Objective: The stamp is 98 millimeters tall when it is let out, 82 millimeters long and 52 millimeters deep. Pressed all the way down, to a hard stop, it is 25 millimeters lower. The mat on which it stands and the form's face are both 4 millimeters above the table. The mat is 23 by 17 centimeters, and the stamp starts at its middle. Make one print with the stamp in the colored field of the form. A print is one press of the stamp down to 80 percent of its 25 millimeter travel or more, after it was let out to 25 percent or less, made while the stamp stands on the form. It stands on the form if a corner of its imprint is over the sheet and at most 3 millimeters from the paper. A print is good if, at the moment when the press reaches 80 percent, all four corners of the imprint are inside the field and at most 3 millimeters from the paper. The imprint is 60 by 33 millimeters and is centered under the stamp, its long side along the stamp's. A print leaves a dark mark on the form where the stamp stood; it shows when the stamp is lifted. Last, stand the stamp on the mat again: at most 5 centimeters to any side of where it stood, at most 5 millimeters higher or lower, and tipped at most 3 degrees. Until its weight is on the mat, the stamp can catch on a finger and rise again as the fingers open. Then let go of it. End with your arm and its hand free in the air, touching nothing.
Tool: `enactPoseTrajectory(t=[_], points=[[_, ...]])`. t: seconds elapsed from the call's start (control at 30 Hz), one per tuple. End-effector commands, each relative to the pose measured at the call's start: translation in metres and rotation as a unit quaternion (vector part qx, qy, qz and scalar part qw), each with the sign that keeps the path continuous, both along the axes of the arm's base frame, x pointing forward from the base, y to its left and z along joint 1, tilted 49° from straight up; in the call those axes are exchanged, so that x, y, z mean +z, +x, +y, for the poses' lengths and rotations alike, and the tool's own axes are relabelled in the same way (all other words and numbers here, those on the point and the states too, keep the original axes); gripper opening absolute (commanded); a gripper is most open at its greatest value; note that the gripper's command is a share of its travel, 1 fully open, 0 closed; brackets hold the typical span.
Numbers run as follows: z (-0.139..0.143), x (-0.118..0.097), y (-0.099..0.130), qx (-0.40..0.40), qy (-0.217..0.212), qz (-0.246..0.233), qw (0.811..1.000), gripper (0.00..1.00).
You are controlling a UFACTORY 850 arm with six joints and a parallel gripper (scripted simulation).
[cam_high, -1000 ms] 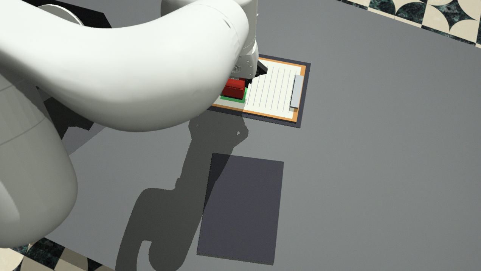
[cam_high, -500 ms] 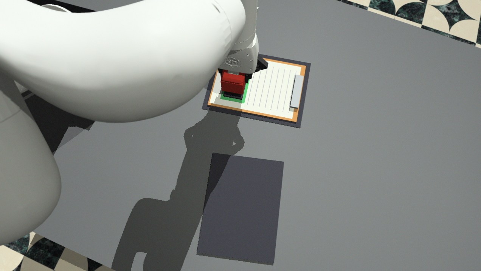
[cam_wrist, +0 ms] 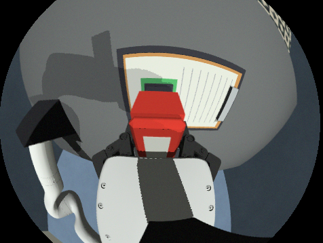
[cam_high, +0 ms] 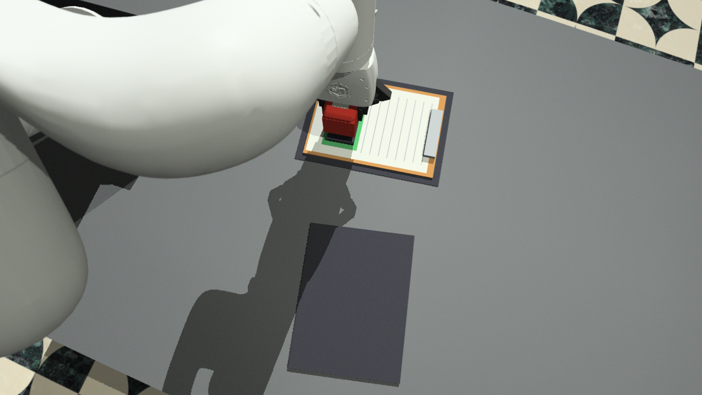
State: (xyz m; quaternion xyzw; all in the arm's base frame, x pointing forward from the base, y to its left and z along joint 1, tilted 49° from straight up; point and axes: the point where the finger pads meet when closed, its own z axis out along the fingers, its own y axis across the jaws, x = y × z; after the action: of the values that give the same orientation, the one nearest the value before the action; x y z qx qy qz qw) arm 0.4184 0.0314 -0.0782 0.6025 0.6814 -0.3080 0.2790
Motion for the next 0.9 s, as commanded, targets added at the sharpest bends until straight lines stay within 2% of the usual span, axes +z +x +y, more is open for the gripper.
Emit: enactPoseTrajectory(t=[0.0,0.1,0.23,0.53,0.6,0.63,0.67,0.73,0.77,0.87], points=[[0.005,0.004,0.001,0.0,0.0,-0.001,1.0,0.35],[0.02,0.017,0.0,0.0,0.0,-0.001,1.0,0.35],[0.028,0.023,0.0,0.0,0.0,-0.001,1.0,0.35],[0.029,0.026,0.001,0.0,0.001,-0.001,1.0,0.35],[0.017,0.045,0.019,0.002,0.005,0.001,1.0,0.35],[0.002,0.066,0.036,0.003,0.008,0.002,1.0,0.35],[-0.007,0.076,0.042,0.004,0.011,0.003,1.0,0.35],[-0.007,0.076,0.042,0.004,0.011,0.003,1.0,0.35],[-0.028,0.101,0.058,0.005,0.012,0.003,1.0,0.35],[-0.054,0.126,0.065,0.006,0.005,0.004,1.0,0.35]])
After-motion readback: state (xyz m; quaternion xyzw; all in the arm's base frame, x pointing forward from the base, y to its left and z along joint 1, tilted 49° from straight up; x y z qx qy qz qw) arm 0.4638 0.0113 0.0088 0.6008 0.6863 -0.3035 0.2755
